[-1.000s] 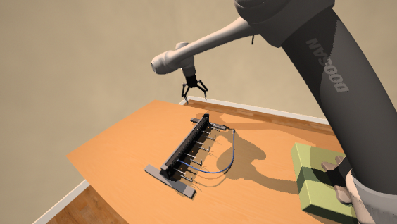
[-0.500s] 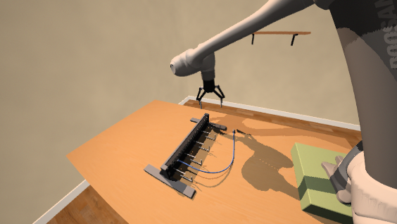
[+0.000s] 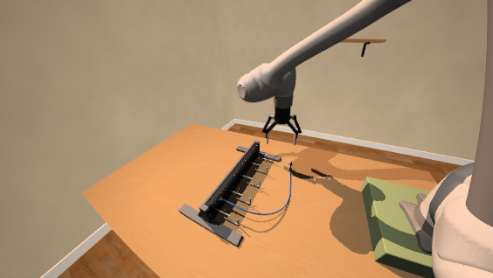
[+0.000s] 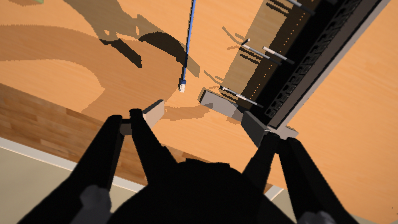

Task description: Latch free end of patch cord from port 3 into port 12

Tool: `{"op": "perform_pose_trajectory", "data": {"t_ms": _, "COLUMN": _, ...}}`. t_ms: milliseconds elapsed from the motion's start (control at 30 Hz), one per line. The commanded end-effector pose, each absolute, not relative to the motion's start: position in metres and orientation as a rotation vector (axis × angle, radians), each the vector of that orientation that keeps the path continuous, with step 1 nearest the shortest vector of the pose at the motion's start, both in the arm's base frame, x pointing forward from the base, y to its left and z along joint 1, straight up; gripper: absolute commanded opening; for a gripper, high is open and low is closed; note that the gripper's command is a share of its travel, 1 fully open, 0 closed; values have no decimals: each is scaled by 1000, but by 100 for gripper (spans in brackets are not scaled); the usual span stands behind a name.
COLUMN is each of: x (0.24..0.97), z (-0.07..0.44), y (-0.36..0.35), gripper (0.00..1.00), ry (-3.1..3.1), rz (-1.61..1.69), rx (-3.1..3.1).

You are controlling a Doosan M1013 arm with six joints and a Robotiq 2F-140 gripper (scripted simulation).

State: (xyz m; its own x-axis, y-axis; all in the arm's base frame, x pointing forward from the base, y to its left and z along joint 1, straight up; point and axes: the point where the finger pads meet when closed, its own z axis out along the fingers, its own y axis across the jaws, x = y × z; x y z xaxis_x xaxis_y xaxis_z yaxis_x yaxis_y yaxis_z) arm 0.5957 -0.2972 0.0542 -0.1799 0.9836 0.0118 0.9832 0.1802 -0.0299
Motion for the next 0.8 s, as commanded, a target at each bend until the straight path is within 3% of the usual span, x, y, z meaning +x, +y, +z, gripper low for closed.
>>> {"op": "perform_pose_trajectory", "data": {"t_ms": 0, "x": 558, "z": 47, "y": -282, "gripper": 100, "ry": -2368, "rz": 2, "rx": -2047}}
{"op": "perform_pose_trajectory", "data": {"t_ms": 367, "x": 528, "z": 41, "y": -270, "gripper": 100, "ry": -2349, "rz": -11, "rx": -2083}}
{"op": "perform_pose_trajectory", "data": {"t_ms": 400, "x": 528, "z": 41, "y": -270, "gripper": 0, "ry": -2349, "rz": -11, "rx": -2083}}
{"op": "perform_pose_trajectory", "data": {"t_ms": 767, "x": 528, "z": 41, "y": -270, "gripper": 0, "ry": -2349, "rz": -11, "rx": -2083}}
